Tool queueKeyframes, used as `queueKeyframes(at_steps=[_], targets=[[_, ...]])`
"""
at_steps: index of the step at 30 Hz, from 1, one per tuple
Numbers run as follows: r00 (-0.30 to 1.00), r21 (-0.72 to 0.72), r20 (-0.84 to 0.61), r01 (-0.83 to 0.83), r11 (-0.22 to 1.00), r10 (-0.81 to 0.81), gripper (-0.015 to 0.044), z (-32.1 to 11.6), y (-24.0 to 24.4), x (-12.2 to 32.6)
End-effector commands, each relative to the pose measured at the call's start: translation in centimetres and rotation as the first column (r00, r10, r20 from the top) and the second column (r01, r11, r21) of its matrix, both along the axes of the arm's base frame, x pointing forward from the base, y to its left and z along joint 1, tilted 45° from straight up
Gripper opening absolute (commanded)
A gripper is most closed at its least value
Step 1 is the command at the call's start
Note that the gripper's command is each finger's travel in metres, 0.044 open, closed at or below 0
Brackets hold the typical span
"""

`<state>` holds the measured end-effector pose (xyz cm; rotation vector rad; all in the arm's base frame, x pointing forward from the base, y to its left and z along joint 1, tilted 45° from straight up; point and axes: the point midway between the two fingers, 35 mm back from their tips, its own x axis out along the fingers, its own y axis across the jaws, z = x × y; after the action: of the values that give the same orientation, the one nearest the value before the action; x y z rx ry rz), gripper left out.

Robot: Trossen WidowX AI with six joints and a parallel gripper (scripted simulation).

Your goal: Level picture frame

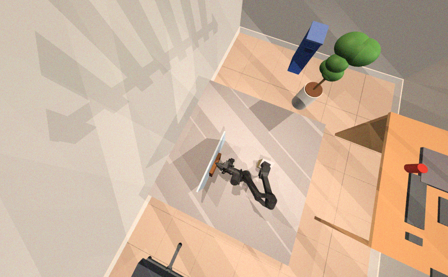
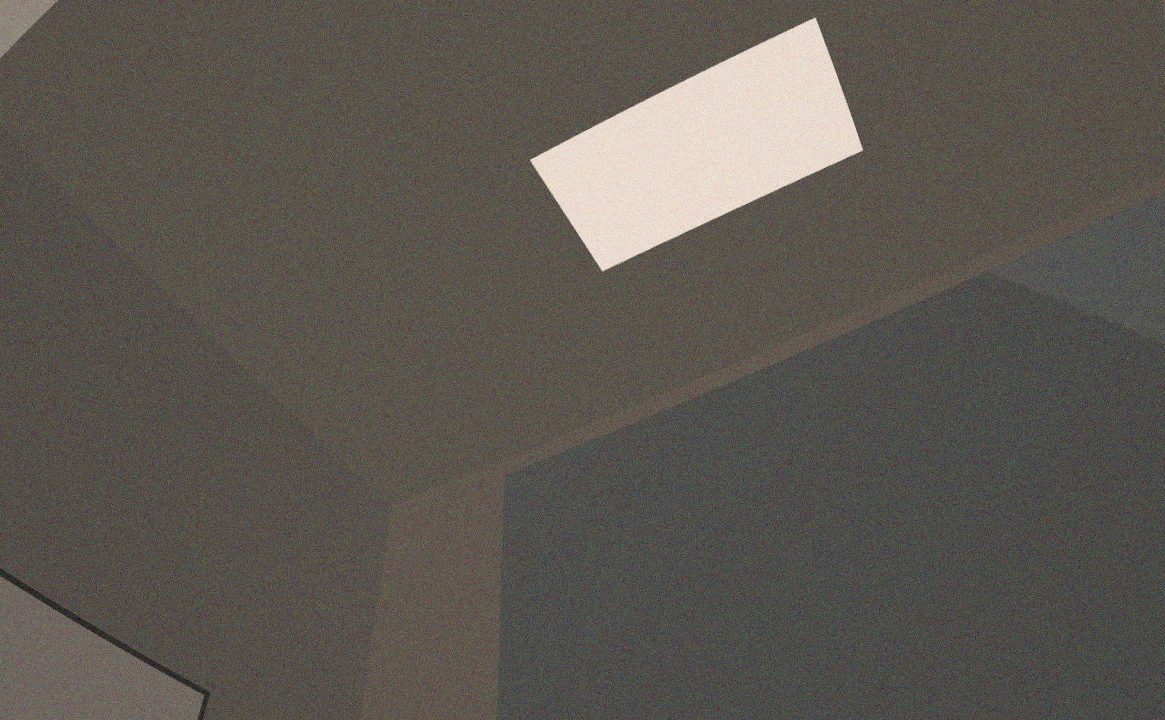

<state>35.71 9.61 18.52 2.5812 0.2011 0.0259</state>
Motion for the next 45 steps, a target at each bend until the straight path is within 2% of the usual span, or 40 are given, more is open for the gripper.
queueKeyframes(at_steps=[1,44,45], targets=[[1.000,-0.034,0.006,0.000,0.999,0.000,0.0000,-0.02,0.04,0.00],[0.999,-0.247,0.037,0.000,0.969,0.010,0.0000,-0.10,0.23,-0.03],[0.999,-0.229,0.034,-0.001,0.973,0.009,0.0026,-0.08,0.20,-0.03]])
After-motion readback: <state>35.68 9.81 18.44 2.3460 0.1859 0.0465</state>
